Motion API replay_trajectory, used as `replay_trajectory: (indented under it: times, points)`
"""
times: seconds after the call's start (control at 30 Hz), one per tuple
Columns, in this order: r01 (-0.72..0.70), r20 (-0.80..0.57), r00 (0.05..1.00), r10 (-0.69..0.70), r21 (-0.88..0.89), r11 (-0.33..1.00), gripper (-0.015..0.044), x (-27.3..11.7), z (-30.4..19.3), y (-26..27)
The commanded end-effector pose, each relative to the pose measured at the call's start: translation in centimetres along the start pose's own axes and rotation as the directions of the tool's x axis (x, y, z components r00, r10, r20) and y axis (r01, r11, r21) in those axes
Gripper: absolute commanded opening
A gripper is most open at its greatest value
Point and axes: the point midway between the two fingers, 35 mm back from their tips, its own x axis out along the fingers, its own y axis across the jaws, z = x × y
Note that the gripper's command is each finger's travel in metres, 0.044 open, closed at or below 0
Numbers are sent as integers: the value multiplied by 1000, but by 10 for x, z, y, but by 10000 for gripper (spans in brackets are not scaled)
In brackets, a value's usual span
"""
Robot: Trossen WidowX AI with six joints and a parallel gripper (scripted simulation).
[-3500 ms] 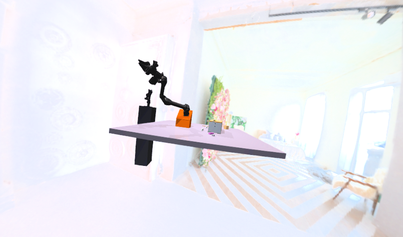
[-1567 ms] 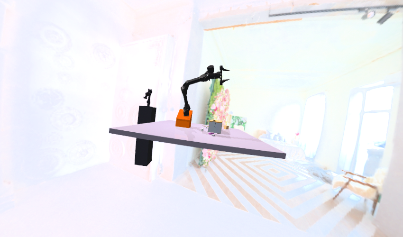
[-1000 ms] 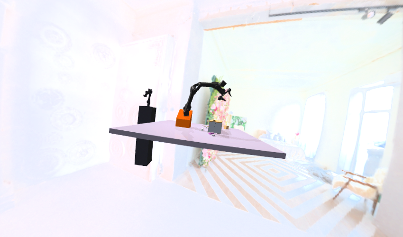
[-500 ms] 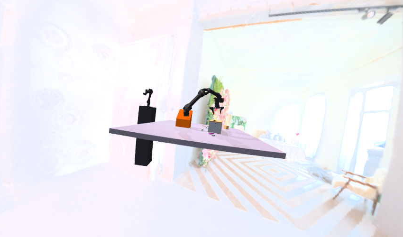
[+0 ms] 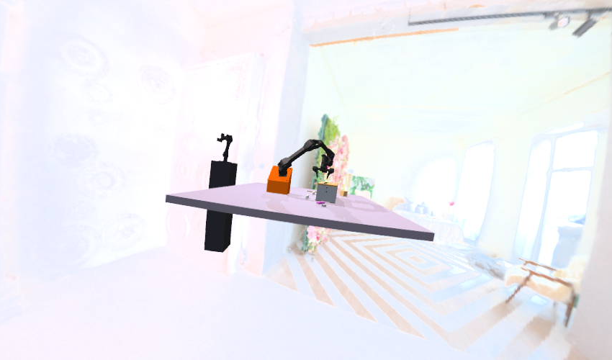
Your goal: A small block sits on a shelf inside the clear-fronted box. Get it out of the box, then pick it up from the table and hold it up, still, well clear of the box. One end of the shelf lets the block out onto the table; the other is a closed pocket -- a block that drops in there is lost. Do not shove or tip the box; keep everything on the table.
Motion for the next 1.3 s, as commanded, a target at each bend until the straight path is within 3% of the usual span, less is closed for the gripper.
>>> replay_trajectory:
  times: [0.0,1.27]
  points:
    - [3,-9,1000,-3,1,1000,400,5,2,0]
    - [3,-11,1000,-3,1,1000,400,65,21,2]
